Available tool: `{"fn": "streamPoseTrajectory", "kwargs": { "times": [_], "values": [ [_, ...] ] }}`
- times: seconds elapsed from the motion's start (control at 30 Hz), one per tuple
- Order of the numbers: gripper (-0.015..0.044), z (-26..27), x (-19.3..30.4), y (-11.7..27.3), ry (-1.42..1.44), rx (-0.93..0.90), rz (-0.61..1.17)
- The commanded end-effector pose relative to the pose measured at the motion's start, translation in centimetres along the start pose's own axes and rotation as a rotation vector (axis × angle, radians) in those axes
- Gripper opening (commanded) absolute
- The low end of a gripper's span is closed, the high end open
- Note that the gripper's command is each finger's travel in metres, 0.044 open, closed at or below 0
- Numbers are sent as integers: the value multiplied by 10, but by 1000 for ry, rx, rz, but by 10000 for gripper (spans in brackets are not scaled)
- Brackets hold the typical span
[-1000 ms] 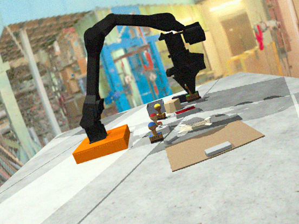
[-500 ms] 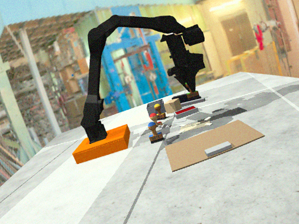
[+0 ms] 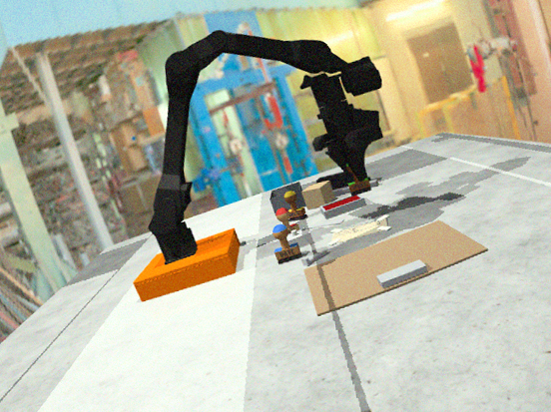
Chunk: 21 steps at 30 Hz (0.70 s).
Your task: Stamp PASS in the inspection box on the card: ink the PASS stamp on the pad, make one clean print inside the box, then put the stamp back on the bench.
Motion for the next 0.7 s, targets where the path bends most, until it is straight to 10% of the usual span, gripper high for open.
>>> {"fn": "streamPoseTrajectory", "kwargs": {
  "times": [0.0,0.67],
  "values": [
    [0,0,1,-7,-6,-1,4],
    [0,1,3,-39,-6,-2,5]
  ]
}}
Point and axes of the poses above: the point midway between the two fingers, 35 mm back from their tips, its own y axis back along the fingers, its own z axis across the jaws, x = y × z, the point moved 3 cm from there along y, back along the fingers, and after that the axes turned 6 degrees about -y, right-handed, at the moved point
